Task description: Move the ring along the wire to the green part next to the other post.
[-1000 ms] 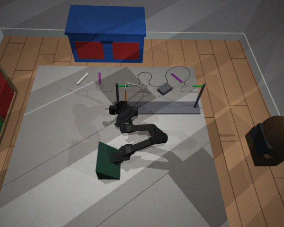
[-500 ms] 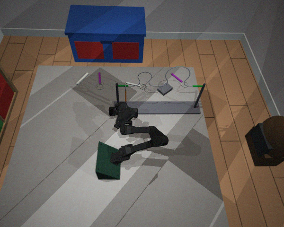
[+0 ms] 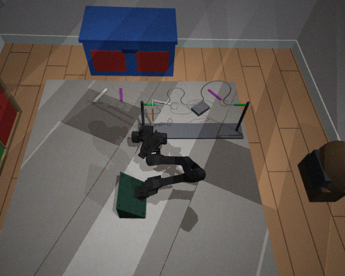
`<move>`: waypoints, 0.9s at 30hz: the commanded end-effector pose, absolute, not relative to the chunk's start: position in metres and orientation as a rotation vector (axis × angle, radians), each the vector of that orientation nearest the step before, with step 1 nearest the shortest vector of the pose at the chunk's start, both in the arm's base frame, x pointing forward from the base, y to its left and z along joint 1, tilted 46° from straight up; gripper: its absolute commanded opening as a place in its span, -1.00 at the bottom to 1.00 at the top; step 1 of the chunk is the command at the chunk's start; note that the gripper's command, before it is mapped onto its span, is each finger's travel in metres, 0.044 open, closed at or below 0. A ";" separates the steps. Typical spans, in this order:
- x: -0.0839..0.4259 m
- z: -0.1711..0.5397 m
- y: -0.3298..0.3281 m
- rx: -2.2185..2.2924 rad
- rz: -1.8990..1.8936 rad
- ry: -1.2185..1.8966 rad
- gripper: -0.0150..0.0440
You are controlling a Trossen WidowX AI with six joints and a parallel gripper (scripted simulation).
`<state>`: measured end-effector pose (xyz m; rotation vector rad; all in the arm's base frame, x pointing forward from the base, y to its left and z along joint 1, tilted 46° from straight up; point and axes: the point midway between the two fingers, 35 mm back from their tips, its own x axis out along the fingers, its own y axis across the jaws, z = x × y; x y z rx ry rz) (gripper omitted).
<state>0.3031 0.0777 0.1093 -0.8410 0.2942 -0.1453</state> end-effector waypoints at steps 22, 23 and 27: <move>0.276 0.112 0.080 -0.841 -0.145 0.288 1.00; 0.276 0.112 0.080 -0.841 -0.145 0.288 1.00; 0.276 0.112 0.080 -0.841 -0.145 0.288 1.00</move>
